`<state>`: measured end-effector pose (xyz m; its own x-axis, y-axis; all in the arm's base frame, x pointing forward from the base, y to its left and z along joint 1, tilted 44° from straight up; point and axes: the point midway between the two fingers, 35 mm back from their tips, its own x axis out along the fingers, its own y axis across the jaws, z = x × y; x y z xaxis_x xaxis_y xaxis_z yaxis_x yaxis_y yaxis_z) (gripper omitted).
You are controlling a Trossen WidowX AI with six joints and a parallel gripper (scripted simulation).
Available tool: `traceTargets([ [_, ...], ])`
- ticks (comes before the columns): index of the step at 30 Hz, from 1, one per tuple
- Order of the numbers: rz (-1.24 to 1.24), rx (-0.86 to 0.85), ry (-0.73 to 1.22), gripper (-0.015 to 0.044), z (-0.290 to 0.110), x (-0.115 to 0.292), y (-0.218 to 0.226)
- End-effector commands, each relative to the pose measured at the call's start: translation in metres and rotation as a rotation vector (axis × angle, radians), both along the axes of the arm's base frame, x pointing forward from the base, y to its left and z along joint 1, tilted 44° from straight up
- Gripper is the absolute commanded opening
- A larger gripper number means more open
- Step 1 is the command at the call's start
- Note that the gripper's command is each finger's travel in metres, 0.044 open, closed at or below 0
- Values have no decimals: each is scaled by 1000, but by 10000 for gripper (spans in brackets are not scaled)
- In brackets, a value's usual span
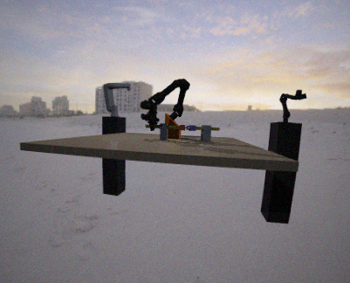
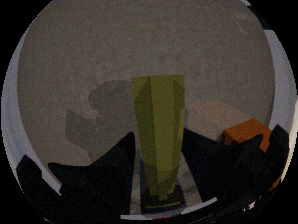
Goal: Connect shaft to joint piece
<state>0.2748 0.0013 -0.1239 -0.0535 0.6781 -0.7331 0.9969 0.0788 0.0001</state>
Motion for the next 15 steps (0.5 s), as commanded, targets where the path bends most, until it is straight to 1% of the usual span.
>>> traceTargets([
  [1, 1, 0, 1, 303, 0, 0, 0],
  [6, 1, 0, 1, 434, 0, 0, 0],
  [15, 1, 0, 1, 440, 0, 0, 0],
])
